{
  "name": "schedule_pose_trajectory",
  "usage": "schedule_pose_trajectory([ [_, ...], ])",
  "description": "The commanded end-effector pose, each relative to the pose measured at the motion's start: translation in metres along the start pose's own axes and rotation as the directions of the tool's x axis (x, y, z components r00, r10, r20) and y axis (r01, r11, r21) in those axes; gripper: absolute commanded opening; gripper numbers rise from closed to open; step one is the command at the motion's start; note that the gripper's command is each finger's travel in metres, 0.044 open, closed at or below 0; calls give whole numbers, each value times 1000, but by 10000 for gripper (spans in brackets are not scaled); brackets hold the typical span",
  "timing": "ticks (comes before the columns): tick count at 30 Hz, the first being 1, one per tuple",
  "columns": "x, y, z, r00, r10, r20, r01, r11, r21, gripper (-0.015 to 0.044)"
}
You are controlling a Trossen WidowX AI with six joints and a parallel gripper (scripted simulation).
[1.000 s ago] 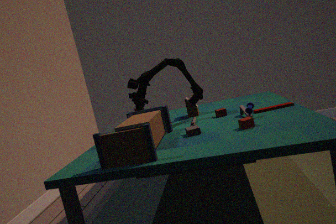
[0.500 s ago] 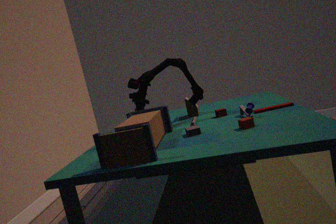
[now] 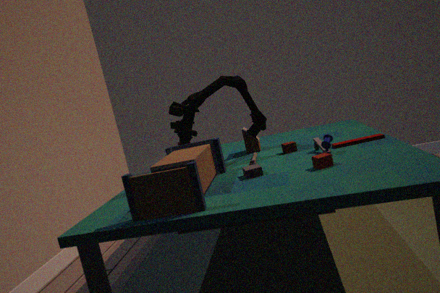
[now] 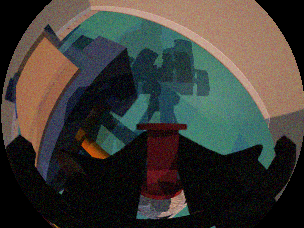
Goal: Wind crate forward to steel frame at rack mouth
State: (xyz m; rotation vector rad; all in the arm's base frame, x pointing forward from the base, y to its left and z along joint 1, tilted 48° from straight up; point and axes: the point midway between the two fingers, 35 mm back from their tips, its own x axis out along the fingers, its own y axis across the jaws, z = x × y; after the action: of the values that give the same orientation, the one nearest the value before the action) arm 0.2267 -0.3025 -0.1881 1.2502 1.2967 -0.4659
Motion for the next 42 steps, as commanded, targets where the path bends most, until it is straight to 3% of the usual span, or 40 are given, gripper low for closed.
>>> schedule_pose_trajectory([
  [1, 0, 19, -9, 999, 31, -26, -31, 1000, 0, 0],
  [42, -17, 70, -43, 999, 35, -31, -35, 999, 2, 0],
])
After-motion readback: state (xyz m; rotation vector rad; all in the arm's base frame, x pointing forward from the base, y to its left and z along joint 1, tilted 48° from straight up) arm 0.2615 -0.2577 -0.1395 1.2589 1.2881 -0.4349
